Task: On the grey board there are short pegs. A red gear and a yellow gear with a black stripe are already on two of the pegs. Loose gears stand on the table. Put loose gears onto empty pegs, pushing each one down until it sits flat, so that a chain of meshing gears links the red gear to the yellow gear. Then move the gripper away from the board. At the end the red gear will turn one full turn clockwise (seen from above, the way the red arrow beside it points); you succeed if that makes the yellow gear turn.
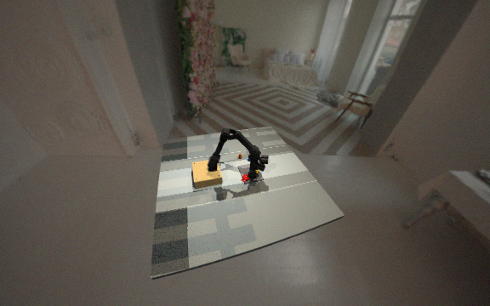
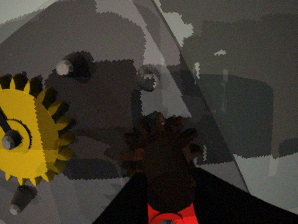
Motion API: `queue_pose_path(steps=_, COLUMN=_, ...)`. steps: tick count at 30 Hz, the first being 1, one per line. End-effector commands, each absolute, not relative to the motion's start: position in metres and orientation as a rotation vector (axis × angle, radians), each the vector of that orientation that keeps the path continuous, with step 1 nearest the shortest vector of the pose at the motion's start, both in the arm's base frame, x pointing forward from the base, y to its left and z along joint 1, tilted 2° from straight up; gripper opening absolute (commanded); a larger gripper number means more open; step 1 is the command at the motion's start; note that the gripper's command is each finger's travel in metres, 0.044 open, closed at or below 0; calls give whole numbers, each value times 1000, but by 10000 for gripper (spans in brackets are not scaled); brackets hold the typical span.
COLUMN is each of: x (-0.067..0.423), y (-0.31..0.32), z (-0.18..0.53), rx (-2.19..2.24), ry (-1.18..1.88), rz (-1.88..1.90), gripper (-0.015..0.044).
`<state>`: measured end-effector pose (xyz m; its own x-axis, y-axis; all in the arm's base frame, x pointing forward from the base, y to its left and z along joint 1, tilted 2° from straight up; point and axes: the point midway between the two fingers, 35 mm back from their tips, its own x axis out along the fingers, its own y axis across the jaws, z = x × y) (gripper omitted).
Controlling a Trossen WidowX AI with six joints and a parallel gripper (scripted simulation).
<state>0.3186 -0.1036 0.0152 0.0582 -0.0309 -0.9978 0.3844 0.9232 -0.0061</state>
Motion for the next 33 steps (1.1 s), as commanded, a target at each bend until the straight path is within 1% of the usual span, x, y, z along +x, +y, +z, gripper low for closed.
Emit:
queue_pose_path(steps=1, x=319, y=-104, z=14, rx=244, ry=1491, rz=-279, gripper=0)
queue_pose_path(steps=16, x=319, y=-105, z=11, rx=-69, ry=1512, rz=15, gripper=0)
queue_pose_path(steps=23, x=320, y=-104, z=9, rx=-31, ry=1512, rz=-20, gripper=0)
queue_pose_path(steps=28, x=320, y=-104, z=11, rx=13, ry=1510, rz=-62, gripper=131)
queue_pose_path(steps=29, x=320, y=-104, z=11, rx=28, ry=1510, rz=-76, gripper=140)
queue_pose_path(steps=33, x=320, y=-104, z=17, rx=70, ry=1507, rz=-116, gripper=140)
